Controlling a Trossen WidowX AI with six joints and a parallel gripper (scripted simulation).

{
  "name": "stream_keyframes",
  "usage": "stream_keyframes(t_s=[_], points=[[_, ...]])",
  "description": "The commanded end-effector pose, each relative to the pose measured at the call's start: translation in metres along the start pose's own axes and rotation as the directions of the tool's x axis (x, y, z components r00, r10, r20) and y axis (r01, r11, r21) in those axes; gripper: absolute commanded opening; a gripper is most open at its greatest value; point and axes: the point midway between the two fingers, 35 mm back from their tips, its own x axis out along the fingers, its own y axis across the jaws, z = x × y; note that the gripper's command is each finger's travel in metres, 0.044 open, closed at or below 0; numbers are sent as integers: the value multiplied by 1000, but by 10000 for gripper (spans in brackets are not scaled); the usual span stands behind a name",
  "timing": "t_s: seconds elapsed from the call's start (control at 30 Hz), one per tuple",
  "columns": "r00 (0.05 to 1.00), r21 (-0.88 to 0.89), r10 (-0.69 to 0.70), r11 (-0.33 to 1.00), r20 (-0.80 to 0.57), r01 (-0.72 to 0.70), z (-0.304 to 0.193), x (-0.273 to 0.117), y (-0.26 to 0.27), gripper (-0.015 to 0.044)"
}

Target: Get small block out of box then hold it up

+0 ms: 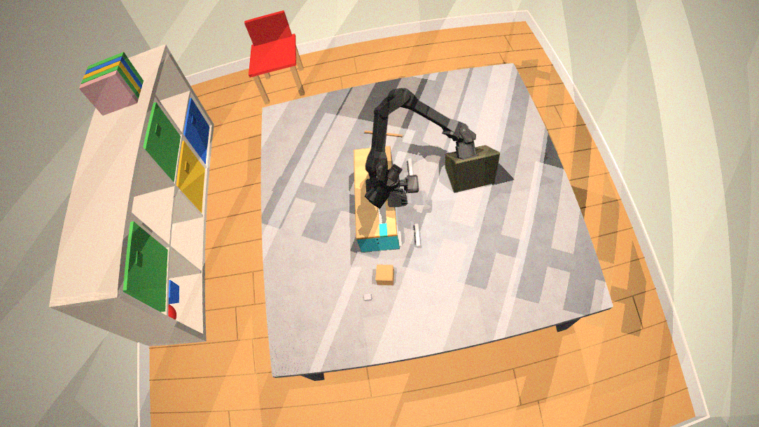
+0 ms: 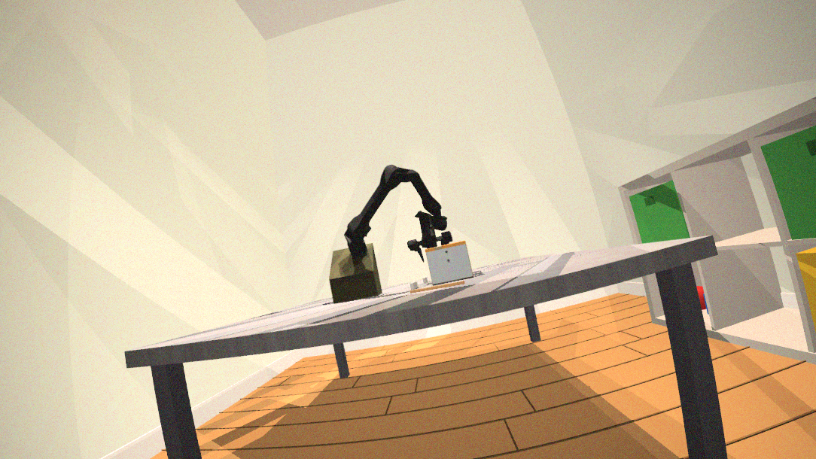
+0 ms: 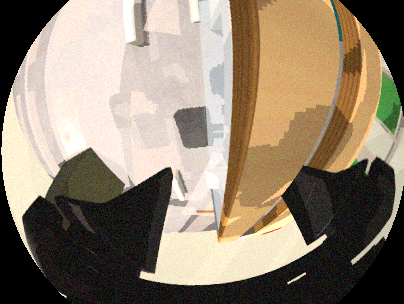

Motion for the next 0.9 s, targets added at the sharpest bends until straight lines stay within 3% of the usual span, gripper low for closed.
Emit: stream_keyframes(t_s=[0.0,0.87], points=[[1000,-5,7,1000,-7,-7,-7,6,2,400],[1000,-6,7,1000,-10,-7,-46,19,2,400]])
